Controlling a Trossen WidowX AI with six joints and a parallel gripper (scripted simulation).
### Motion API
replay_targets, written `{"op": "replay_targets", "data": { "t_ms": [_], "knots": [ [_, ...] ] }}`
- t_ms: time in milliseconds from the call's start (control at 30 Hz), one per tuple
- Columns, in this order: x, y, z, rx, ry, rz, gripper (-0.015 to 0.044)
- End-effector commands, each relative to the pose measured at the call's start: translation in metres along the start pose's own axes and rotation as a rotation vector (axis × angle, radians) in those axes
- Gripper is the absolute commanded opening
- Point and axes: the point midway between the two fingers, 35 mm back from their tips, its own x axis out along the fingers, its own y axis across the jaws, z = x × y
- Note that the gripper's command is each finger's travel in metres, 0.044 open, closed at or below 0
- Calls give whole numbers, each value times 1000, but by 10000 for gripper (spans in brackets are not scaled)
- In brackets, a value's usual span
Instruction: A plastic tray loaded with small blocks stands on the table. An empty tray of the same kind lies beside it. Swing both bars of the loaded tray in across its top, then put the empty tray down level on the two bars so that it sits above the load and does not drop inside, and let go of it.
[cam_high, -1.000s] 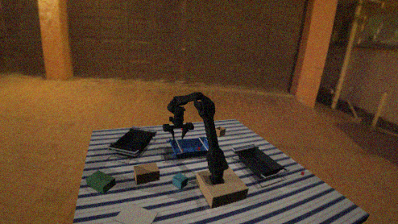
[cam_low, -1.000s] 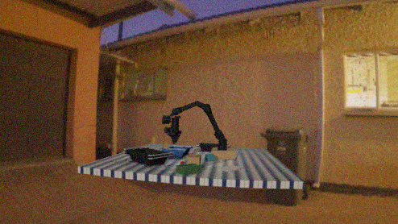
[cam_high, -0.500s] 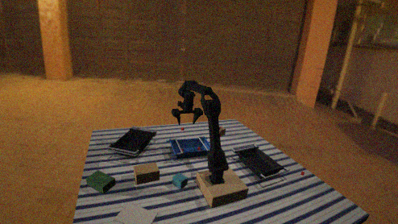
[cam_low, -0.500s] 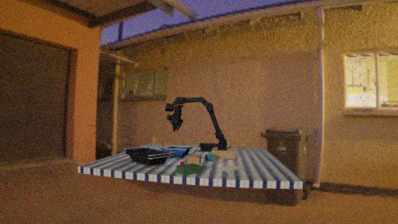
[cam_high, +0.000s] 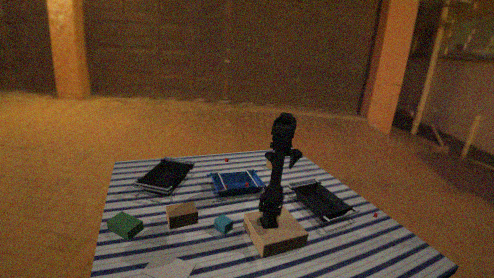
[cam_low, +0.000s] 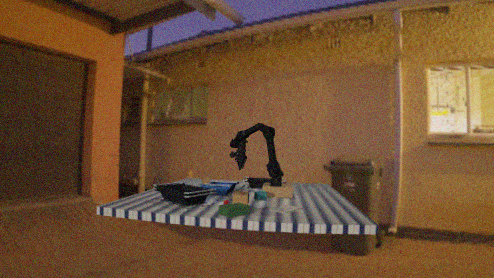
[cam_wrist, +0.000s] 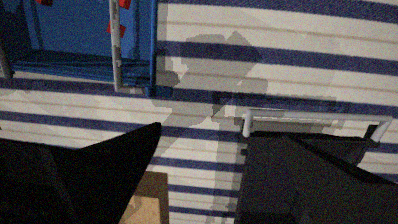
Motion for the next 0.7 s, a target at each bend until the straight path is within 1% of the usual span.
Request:
{"op": "replay_targets", "data": {
  "t_ms": [0,133,233,300,500,667],
  "knots": [
    [14,-30,-49,-18,10,7,440],
    [29,-53,-108,-31,22,11,440],
    [40,-61,-153,-41,28,16,440],
    [45,-61,-172,-45,30,18,440],
    [51,-62,-174,-46,31,19,440],
    [74,-64,-174,-46,31,19,440]
  ]
}}
